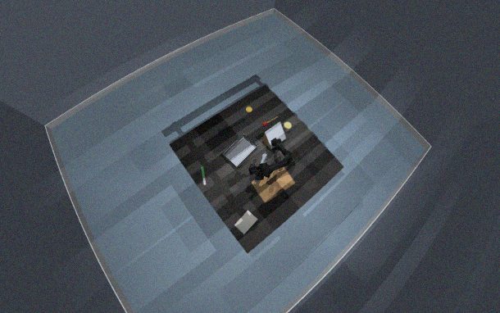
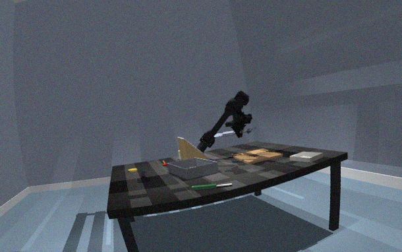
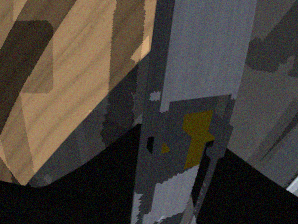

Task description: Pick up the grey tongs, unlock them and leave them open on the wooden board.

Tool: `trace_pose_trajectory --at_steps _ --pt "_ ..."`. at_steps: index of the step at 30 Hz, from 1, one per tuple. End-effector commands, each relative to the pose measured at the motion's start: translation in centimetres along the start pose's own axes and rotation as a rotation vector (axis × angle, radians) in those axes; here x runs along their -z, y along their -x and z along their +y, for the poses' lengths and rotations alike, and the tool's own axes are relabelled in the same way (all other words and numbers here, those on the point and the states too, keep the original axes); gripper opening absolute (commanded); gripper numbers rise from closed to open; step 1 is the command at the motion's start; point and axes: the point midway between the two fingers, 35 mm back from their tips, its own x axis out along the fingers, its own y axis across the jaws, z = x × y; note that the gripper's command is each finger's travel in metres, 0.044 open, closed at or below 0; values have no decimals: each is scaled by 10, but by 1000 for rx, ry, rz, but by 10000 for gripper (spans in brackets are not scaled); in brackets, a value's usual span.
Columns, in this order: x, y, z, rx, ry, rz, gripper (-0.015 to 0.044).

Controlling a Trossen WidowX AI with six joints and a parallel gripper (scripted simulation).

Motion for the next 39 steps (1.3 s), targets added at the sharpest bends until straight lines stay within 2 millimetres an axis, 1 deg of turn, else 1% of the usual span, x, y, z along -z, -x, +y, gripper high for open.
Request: trace_pose_trajectory --at_steps 1,16,31,33,39 --pt "-3 3 19 6 -80 -9 -150" --pt "-8 6 90 1 -409 -27 -150" --pt "1 11 160 -30 -738 -44 -150" --pt "3 12 166 -34 -767 -45 -150" --pt "3 12 166 -35 -770 -45 -150"
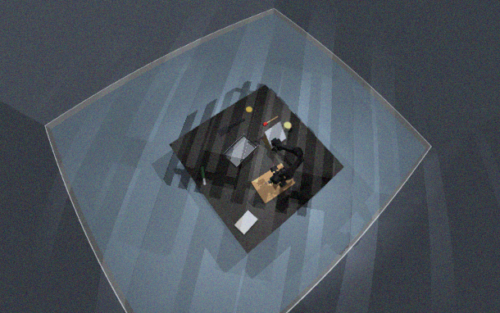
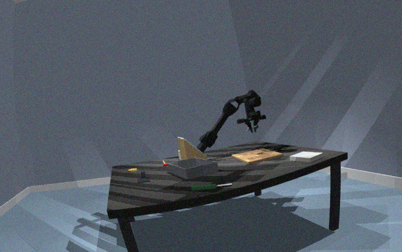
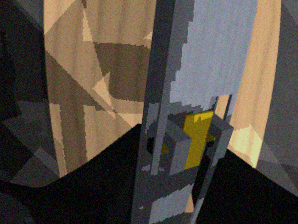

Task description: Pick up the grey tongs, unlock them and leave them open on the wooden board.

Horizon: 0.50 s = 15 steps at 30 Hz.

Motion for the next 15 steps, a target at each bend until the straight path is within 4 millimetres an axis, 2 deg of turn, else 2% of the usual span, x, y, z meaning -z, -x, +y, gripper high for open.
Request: trace_pose_trajectory --at_steps 1,7,15 --pt "2 2 1 -2 -10 -4 -150" --pt "5 -1 -1 31 9 -31 -150" --pt "11 -6 -9 156 90 -192 -150"
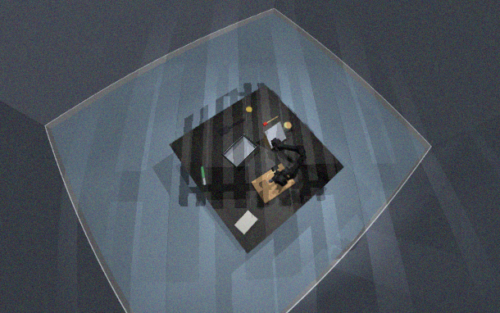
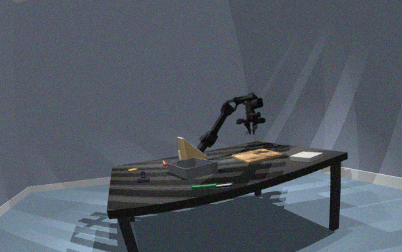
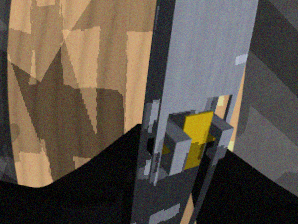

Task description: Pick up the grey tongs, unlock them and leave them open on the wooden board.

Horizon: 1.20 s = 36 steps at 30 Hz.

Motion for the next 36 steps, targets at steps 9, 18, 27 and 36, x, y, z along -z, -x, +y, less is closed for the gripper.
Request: trace_pose_trajectory --at_steps 9,18,27,36 --pt "4 7 -4 104 77 -302 -150" --pt "4 21 -1 95 83 -561 -150" --pt "6 44 2 11 37 -811 -150" --pt "11 69 1 -123 -54 -1023 -150"
